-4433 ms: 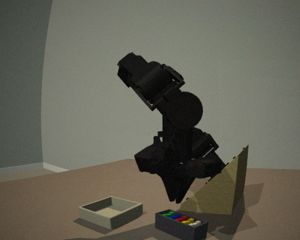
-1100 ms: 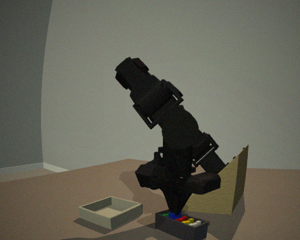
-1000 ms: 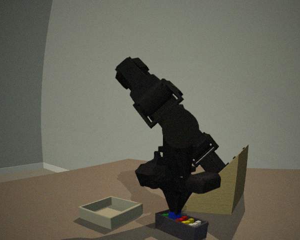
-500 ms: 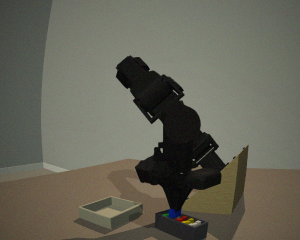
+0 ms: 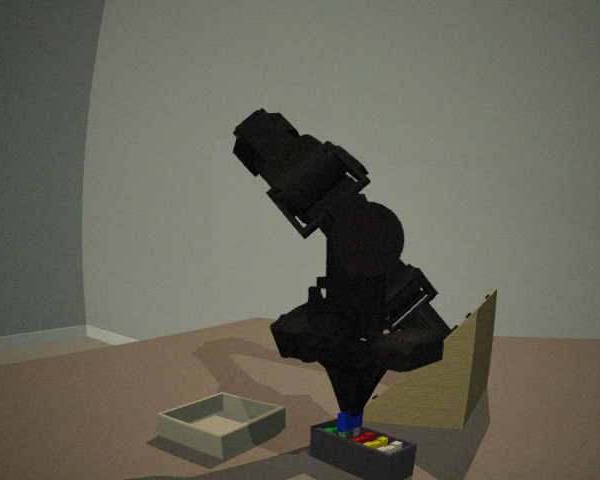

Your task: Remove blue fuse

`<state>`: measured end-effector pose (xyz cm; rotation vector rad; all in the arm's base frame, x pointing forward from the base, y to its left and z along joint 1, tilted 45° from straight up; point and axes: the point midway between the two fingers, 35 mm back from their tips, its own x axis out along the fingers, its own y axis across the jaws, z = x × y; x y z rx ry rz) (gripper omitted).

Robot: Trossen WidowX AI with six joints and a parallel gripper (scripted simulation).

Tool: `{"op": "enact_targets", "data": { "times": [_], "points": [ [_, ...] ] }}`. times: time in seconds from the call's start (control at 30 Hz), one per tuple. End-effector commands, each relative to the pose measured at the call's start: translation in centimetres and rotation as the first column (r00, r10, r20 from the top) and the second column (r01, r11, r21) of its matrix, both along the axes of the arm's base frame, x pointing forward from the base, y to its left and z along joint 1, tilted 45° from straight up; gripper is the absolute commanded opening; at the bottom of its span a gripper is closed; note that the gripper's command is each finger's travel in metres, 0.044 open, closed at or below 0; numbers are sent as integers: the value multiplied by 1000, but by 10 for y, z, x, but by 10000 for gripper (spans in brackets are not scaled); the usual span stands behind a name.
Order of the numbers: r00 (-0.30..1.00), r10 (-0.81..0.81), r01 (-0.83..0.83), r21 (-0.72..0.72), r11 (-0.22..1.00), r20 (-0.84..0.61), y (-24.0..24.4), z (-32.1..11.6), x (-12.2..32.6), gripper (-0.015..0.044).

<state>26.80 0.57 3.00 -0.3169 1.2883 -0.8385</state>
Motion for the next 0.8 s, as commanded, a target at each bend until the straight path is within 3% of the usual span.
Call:
{"op": "enact_targets", "data": {
  "times": [0.0, 0.77],
  "points": [
    [1000, -4, 4, 4, 1000, 6, 3, 2, 1, 0],
    [1000, -3, 3, 3, 1000, 4, 12, 12, 0, 0]
  ]
}}
